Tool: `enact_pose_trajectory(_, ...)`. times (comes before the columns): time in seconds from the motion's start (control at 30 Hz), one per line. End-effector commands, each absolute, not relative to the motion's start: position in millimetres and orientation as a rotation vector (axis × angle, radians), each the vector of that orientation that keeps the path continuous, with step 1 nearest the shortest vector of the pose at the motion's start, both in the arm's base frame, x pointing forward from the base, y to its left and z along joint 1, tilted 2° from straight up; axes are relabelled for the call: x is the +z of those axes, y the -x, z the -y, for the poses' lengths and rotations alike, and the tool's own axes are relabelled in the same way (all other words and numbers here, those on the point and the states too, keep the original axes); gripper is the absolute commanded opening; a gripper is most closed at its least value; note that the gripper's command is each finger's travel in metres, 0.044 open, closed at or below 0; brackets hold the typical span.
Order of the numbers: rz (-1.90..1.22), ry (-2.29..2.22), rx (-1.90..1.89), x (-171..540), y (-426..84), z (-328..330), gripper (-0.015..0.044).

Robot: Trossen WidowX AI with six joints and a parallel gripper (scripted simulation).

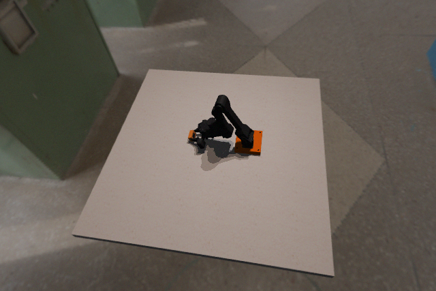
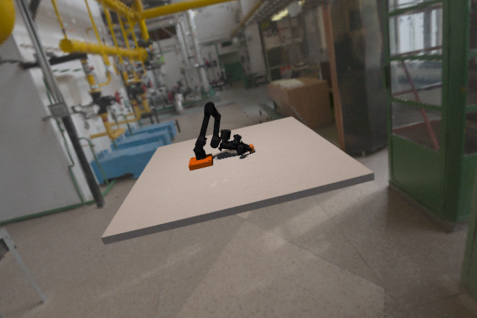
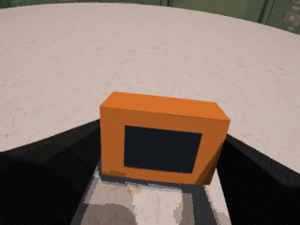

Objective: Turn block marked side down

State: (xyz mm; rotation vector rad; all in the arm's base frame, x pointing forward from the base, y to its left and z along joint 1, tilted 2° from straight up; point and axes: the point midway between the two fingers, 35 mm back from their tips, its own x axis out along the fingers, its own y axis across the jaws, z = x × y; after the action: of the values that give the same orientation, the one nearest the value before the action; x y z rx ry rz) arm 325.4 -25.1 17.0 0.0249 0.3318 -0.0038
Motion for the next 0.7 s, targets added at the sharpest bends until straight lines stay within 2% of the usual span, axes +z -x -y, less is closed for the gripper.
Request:
enact_pose_trajectory(0.0, -0.331, -0.032, 0.001, 17.0, -324.8, 24.2, 0.0341)
enact_pose_trajectory(0.13, -0.331, -0.032, 0.001, 17.0, -324.8, 24.2, 0.0440)
enact_pose_trajectory(0.67, -0.331, -0.032, 0.001, 17.0, -324.8, 24.2, 0.0440)
